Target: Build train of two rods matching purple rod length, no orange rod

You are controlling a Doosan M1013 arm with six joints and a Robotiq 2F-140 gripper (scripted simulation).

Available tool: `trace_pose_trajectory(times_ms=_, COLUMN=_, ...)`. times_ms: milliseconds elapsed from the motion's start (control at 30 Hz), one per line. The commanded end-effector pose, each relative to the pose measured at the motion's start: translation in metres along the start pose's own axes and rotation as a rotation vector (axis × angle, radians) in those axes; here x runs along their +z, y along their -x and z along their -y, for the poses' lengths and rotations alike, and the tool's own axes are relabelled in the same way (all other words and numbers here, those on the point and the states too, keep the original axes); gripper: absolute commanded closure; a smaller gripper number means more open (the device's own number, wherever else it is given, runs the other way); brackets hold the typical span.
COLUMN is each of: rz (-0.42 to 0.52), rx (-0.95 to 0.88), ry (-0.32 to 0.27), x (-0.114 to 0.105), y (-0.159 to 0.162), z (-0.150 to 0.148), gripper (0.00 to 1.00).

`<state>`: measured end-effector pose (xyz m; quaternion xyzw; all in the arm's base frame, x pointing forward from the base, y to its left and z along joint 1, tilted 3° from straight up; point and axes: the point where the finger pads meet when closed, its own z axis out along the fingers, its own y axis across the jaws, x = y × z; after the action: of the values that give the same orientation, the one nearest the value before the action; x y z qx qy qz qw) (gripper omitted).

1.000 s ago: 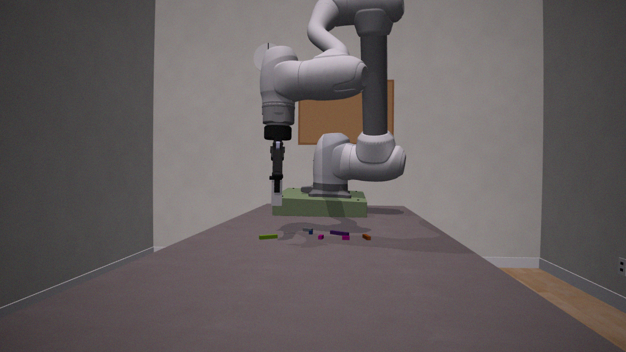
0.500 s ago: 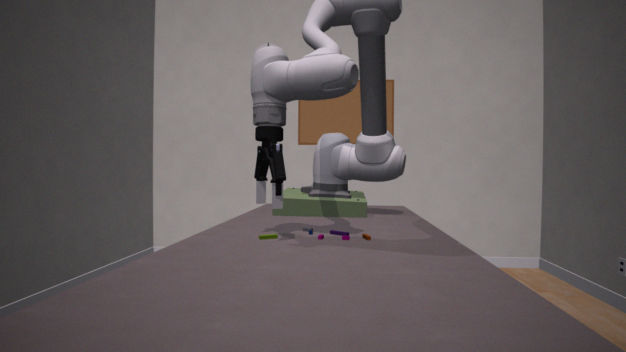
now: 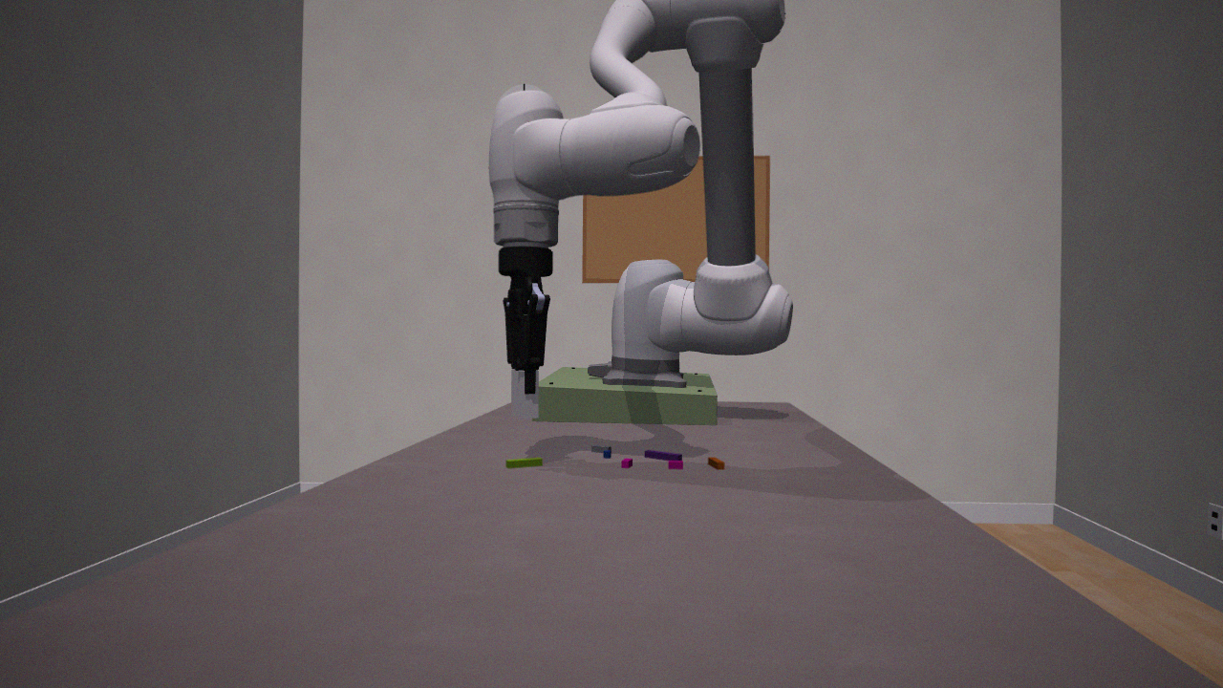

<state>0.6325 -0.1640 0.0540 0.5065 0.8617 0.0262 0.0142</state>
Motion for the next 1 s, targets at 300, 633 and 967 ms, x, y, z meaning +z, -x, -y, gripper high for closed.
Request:
trace_pose_trajectory(times_ms=300, rz=0.0, rx=0.0, ry=0.0, x=-0.0001, y=0.0, z=0.0, gripper=0.85)
trace_pose_trajectory(times_ms=633, rz=0.0, rx=0.0, ry=0.0, x=-0.0001, y=0.0, z=0.0, gripper=0.85)
trace_pose_trajectory(times_ms=967, rz=0.0, rx=0.0, ry=0.0, x=0.0024, y=0.0, z=0.0, gripper=0.85)
